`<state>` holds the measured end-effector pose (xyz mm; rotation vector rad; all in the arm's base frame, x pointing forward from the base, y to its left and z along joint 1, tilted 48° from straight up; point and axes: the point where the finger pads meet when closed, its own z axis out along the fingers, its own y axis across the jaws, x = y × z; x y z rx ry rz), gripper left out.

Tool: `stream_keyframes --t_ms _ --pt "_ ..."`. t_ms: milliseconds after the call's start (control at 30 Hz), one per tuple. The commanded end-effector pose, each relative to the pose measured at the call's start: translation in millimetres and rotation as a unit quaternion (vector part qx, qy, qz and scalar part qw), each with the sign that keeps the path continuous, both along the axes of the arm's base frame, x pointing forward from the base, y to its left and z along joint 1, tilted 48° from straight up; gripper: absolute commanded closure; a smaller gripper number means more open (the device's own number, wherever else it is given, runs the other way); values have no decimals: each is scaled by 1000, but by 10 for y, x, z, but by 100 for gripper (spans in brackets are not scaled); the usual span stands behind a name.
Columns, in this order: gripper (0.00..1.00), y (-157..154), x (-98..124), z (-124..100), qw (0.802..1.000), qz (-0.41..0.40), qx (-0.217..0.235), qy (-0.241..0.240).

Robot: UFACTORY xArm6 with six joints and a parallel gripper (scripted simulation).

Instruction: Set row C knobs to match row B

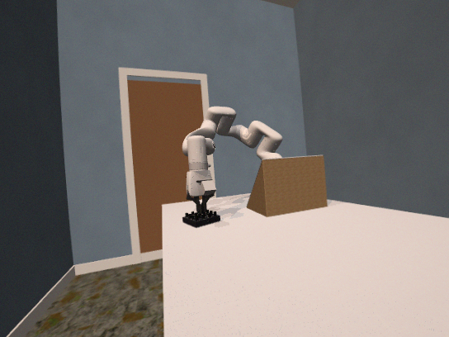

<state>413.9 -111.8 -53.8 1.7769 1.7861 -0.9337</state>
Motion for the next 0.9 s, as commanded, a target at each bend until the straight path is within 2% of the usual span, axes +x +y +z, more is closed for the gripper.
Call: stream_keyframes --t_ms 0,400,867 --pt "92 8 14 8 1000 19 5 20" --pt "92 8 14 8 996 60 14 65" --pt "92 8 14 8 994 72 16 78"
